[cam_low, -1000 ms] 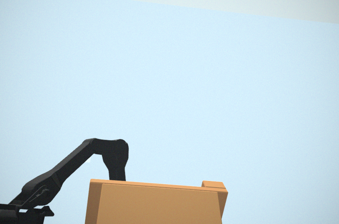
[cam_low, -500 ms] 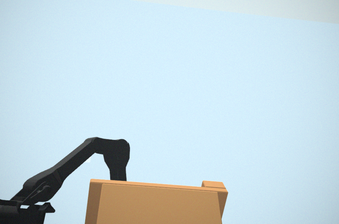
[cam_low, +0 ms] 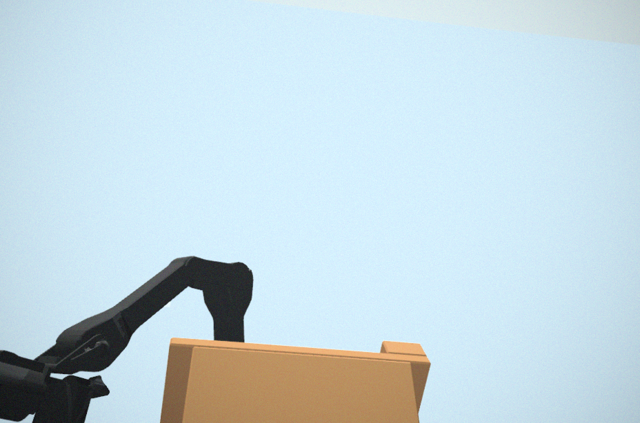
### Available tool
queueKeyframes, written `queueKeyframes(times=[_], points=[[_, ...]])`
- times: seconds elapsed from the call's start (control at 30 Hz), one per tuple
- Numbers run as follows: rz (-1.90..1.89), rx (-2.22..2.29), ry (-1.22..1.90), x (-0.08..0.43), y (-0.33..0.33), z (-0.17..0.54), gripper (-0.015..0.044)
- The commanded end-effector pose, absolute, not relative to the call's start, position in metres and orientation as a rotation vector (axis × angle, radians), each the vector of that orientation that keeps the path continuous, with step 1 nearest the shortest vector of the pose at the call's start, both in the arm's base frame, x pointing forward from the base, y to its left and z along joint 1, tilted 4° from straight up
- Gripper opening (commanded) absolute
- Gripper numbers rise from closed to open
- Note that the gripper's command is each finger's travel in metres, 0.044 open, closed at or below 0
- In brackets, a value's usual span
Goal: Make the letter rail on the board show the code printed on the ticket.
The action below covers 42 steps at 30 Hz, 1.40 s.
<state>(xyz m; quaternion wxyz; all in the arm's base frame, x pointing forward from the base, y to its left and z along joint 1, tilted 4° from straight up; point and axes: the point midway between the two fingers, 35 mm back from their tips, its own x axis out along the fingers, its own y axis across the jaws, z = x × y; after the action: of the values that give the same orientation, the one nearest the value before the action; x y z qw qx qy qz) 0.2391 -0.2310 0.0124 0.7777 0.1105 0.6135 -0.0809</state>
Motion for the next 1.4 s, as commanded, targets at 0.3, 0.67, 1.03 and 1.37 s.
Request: queueKeyframes(times=[0.3, 0.67, 1.03, 1.37], points=[[-0.061, 0.124, 0.922, 0.306, -0.215, 0.069, 0.0000], [0.067, 0.019, 0.643, 0.341, -0.190, 0.122, 0.0000], [0.067, 0.019, 0.643, 0.341, -0.190, 0.121, 0.0000], [0.067, 0.019, 0.643, 0.341, -0.186, 0.121, 0.0000]])
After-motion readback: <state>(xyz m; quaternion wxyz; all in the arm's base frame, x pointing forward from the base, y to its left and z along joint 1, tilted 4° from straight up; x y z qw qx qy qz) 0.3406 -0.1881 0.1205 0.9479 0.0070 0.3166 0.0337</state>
